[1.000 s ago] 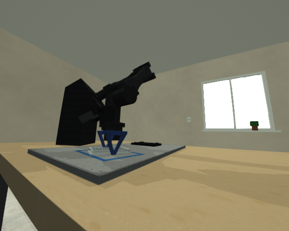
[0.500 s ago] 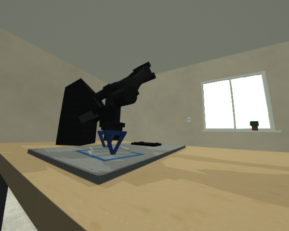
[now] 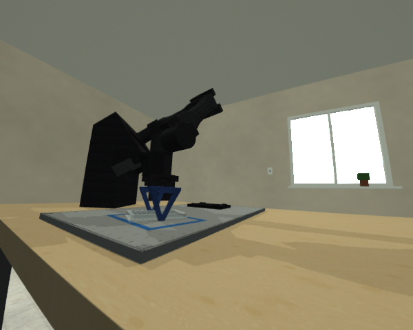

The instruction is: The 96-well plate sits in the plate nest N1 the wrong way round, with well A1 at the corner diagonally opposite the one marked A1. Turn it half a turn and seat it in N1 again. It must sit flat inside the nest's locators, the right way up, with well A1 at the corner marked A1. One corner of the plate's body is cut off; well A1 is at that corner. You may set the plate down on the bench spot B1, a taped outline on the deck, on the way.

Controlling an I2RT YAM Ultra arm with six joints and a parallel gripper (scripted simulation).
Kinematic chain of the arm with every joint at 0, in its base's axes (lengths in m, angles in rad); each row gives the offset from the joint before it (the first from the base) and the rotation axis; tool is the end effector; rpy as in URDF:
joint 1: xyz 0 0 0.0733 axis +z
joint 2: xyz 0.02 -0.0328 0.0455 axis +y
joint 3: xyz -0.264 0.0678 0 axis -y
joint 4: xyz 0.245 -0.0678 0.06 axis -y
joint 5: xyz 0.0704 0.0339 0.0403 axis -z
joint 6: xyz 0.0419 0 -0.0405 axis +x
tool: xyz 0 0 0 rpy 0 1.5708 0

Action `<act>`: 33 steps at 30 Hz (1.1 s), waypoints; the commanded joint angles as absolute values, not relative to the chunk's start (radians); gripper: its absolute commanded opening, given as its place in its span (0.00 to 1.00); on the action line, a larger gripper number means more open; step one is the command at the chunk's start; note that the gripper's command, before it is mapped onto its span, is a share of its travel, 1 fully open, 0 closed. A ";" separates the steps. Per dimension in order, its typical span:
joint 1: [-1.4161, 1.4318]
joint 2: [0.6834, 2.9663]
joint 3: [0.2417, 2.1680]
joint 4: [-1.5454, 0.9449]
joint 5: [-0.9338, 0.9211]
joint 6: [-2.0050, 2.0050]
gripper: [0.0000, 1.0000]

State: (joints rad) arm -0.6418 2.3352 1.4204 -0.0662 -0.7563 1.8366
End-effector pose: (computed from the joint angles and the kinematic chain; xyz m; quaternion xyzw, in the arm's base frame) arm 0.3828 -0.2489 0.0679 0.8059 0.3910 0.4440 0.0246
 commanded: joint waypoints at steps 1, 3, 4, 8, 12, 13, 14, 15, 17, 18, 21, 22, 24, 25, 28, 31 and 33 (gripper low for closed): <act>-0.649 2.330 1.422 -0.065 -0.754 1.837 0.00; -0.649 2.330 1.422 -0.065 -0.754 1.837 0.00; -0.649 2.330 1.422 -0.065 -0.754 1.837 0.00; -0.654 2.322 1.417 -0.073 -0.756 1.831 0.00; -0.665 2.305 1.407 -0.088 -0.762 1.819 0.00; -0.665 2.305 1.407 -0.088 -0.762 1.819 0.00; -0.665 2.305 1.407 -0.088 -0.762 1.819 0.00; -0.667 2.301 1.405 -0.091 -0.764 1.816 0.00; -0.673 2.293 1.400 -0.099 -0.767 1.810 0.00; -0.675 2.289 1.398 -0.103 -0.768 1.807 0.00; -0.683 2.277 1.392 -0.116 -0.772 1.797 0.00; -0.686 2.272 1.390 -0.120 -0.774 1.794 0.00; -0.691 2.264 1.386 -0.129 -0.777 1.787 0.00; -0.694 2.261 1.384 -0.133 -0.778 1.784 0.00; -0.702 2.249 1.378 -0.146 -0.782 1.774 0.00; -0.705 2.245 1.377 -0.151 -0.784 1.771 0.00; -0.711 2.237 1.373 -0.160 -0.787 1.764 0.00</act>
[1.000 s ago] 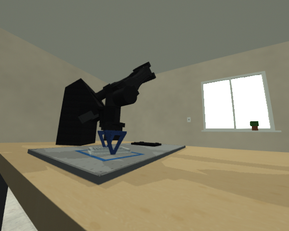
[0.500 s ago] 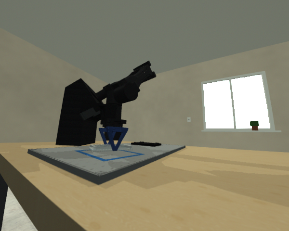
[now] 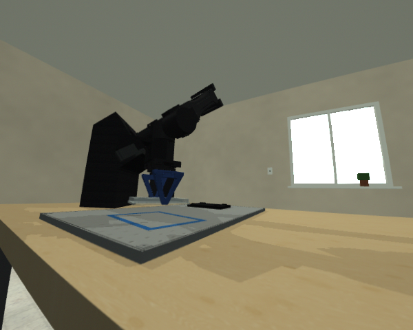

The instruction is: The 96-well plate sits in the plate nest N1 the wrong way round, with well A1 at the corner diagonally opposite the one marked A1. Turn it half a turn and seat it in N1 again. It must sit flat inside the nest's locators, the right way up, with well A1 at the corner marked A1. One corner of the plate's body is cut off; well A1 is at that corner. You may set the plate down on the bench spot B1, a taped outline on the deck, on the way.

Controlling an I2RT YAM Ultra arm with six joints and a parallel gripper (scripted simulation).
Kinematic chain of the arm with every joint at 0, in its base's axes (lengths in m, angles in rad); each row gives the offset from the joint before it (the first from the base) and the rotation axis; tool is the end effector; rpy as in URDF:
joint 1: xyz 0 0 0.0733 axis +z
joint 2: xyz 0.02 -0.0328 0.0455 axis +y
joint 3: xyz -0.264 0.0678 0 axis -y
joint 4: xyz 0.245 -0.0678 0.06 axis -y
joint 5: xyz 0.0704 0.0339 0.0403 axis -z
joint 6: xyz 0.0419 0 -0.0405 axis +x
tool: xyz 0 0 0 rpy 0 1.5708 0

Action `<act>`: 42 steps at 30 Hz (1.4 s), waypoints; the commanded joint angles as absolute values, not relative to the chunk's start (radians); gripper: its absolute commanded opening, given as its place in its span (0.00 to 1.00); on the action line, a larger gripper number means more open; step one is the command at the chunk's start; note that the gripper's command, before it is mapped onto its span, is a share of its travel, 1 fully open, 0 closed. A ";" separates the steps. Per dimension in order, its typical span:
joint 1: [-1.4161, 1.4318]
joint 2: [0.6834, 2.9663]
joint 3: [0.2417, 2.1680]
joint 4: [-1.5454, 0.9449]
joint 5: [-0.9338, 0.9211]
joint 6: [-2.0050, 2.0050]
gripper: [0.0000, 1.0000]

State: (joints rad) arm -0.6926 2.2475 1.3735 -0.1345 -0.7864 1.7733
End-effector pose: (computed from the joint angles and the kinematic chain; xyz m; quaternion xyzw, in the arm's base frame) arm 0.3596 -0.2584 0.0905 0.8020 0.3944 0.4475 0.0304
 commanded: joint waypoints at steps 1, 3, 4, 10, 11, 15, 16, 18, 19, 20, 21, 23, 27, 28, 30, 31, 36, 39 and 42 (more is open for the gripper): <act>-0.714 2.233 1.372 -0.165 -0.788 1.761 0.00; -0.719 2.226 1.369 -0.174 -0.791 1.754 0.00; -0.722 2.222 1.367 -0.179 -0.792 1.751 0.00; -0.739 2.199 1.360 -0.209 -0.801 1.730 0.00; -0.742 2.196 1.358 -0.214 -0.802 1.726 0.00; -0.748 2.188 1.356 -0.224 -0.805 1.719 0.00; -0.750 2.185 1.356 -0.230 -0.806 1.715 0.00; -0.756 2.178 1.354 -0.240 -0.809 1.708 0.00; -0.759 2.174 1.353 -0.245 -0.811 1.704 0.00; -0.762 2.171 1.352 -0.251 -0.812 1.700 0.00; -0.765 2.167 1.351 -0.256 -0.813 1.697 0.00; -0.771 2.160 1.350 -0.267 -0.816 1.689 0.00; -0.783 2.147 1.348 -0.290 -0.822 1.674 0.00; -0.784 2.146 1.348 -0.292 -0.822 1.672 0.00; -0.784 2.146 1.348 -0.292 -0.822 1.672 0.00; -0.784 2.146 1.348 -0.292 -0.822 1.672 0.00; -0.784 2.146 1.348 -0.292 -0.822 1.672 0.00; -0.784 2.146 1.348 -0.292 -0.822 1.672 0.00; -0.784 2.146 1.348 -0.292 -0.822 1.672 0.00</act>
